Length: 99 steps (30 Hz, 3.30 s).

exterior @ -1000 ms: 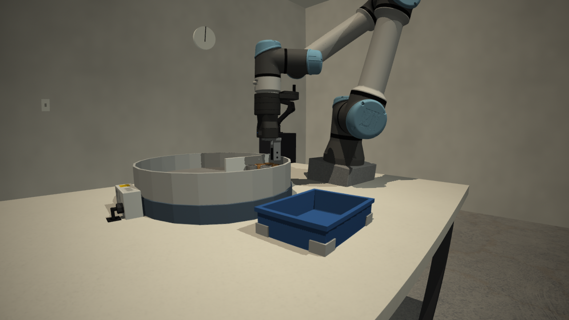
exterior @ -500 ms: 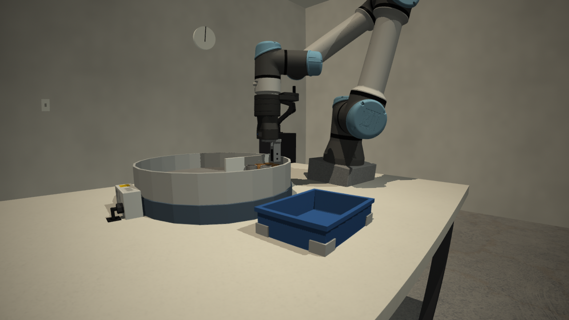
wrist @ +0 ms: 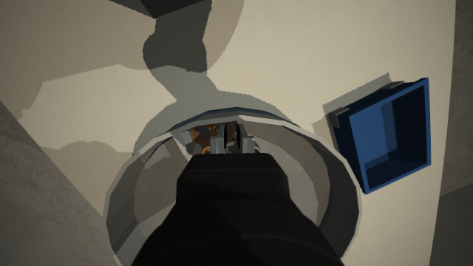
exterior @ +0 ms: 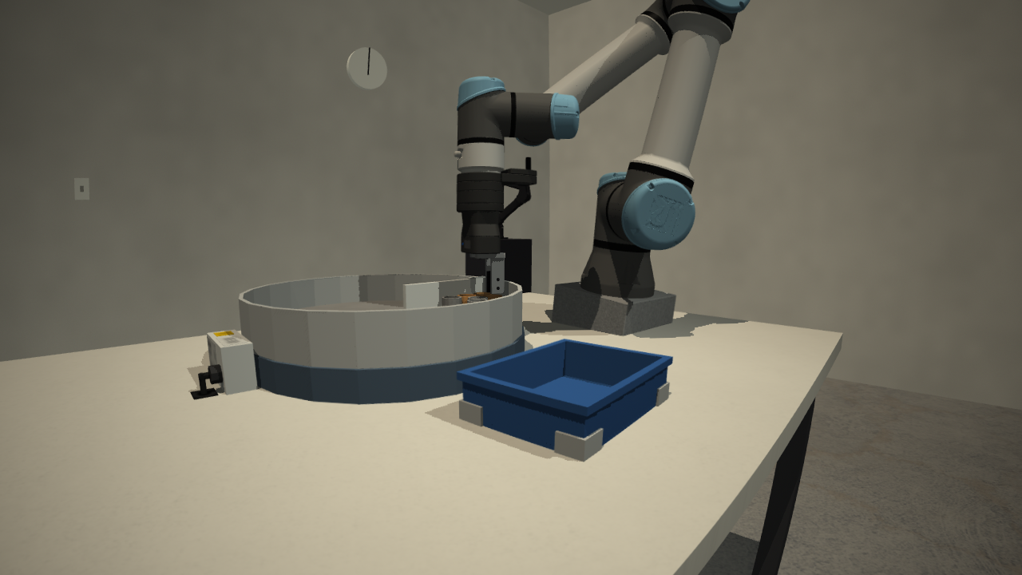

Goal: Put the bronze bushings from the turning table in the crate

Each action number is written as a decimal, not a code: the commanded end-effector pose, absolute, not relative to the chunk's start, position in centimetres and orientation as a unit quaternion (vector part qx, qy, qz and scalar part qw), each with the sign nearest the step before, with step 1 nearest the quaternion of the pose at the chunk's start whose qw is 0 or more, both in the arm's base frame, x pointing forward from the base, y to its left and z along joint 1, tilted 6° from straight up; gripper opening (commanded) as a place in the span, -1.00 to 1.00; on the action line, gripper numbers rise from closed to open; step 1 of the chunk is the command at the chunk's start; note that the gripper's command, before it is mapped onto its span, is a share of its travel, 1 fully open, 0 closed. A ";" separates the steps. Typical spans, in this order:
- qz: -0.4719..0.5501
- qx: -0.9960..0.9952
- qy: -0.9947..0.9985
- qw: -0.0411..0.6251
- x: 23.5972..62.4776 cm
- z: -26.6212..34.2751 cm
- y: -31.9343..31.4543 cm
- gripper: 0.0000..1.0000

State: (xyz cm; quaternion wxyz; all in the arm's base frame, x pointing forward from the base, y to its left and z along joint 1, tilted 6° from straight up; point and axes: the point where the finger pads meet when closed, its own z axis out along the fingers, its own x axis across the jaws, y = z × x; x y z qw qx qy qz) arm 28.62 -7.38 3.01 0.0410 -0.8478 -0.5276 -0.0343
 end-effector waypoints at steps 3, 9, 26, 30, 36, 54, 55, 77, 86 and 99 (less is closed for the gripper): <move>-0.034 -0.848 -0.528 0.040 28.6 2.7 -7.4 -0.21; -0.034 -0.848 -0.528 0.040 28.7 2.6 -7.4 -0.21; -0.034 -0.848 -0.528 0.040 28.7 2.1 -7.3 -0.21; -0.034 -0.848 -0.528 0.040 28.7 2.1 -7.3 -0.21; -0.034 -0.848 -0.528 0.041 28.7 1.9 -7.3 -0.21; -0.034 -0.848 -0.528 0.041 28.7 1.3 -7.2 -0.21; -0.034 -0.848 -0.528 0.040 28.7 1.2 -7.2 -0.21; -0.034 -0.848 -0.528 0.041 28.7 0.8 -7.2 -0.21; -0.034 -0.848 -0.528 0.041 28.7 0.6 -7.1 -0.21; -0.034 -0.848 -0.528 0.041 28.7 0.3 -7.1 -0.21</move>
